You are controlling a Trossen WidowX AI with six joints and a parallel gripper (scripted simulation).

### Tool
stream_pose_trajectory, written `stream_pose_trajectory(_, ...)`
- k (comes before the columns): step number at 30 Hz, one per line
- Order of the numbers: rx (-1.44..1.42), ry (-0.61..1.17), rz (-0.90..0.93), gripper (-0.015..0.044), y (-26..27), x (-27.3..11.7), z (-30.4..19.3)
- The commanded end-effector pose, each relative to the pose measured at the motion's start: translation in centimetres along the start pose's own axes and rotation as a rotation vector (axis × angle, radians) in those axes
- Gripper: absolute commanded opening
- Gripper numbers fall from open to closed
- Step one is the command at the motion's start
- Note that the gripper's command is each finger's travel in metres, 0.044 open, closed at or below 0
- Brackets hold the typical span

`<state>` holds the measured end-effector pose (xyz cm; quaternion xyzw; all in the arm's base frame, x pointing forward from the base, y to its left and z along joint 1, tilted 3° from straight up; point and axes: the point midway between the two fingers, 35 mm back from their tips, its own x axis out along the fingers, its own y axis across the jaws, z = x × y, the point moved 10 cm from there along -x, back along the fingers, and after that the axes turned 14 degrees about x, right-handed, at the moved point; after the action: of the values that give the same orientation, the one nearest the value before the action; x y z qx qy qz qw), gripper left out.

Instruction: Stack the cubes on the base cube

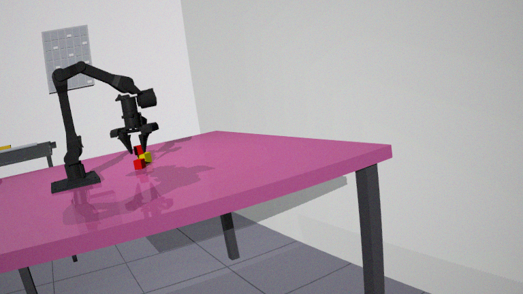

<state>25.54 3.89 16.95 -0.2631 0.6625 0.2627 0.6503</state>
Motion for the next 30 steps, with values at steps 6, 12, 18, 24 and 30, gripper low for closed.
stream_pose_trajectory(6,-0.003,0.011,0.004,0.0265,0.0,1.4,-0.1)
stream_pose_trajectory(12,-0.003,0.011,0.004,0.0265,0.0,2.3,0.0)
stream_pose_trajectory(18,-0.003,0.011,0.004,0.0265,0.0,3.3,-0.1)
stream_pose_trajectory(24,-0.003,0.011,0.005,0.0265,0.0,4.0,-0.1)
stream_pose_trajectory(30,-0.003,0.011,0.005,0.0107,0.0,4.0,-0.1)
